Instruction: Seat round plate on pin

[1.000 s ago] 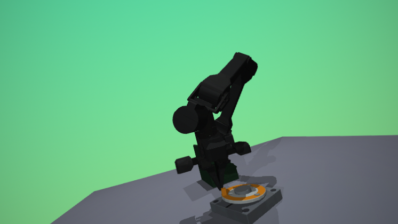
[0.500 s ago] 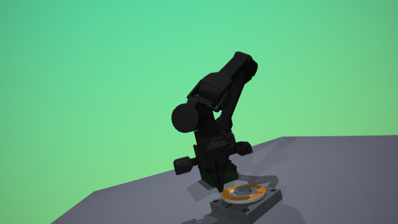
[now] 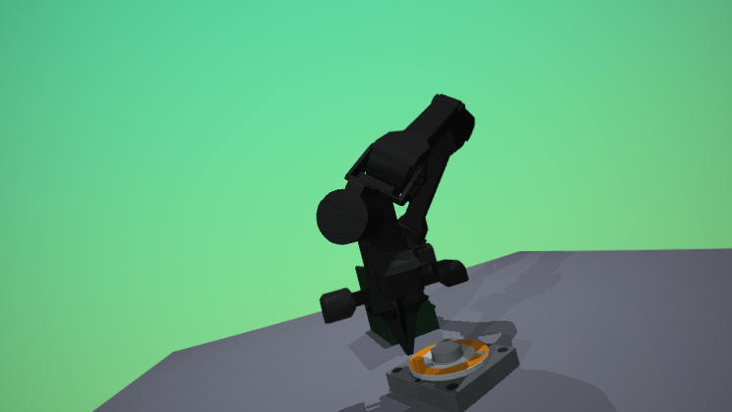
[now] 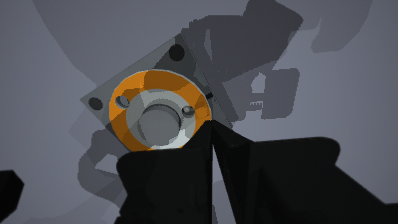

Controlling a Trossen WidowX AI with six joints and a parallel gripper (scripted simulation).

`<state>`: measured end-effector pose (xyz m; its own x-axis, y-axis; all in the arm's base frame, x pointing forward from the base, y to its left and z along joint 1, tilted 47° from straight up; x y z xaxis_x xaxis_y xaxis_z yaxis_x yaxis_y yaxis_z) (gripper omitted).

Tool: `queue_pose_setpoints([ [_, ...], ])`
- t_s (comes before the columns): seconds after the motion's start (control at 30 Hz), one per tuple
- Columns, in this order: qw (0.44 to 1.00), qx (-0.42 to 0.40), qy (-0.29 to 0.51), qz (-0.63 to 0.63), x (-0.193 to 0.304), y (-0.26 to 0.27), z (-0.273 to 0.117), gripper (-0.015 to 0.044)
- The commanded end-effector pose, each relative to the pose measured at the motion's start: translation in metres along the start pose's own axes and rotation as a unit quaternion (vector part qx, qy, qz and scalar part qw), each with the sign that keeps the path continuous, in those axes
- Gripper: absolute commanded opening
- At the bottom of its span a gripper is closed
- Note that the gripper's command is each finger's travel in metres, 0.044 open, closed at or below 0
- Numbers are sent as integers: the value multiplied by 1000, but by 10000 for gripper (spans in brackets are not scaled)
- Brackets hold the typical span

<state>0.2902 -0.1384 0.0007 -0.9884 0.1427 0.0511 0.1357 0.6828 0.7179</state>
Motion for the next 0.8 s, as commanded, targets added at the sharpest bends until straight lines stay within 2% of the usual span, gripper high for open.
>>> queue_pose_setpoints([
  [0.0,1000,0,-1,0,-1,-2,-14,0],
  [0.17,1000,0,0,0,2,-1,-37,0],
  [0.23,1000,-3,1,7,3,-3,-28,0],
  [0.77,1000,-3,1,7,3,-3,-28,0],
])
Point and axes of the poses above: the point midway between the two fingers, 35 mm back from their tips, its own z axis out along the fingers, its own y axis across the jaws, x = y × z, the point moved 10 cm from there along -z, back along the fingers
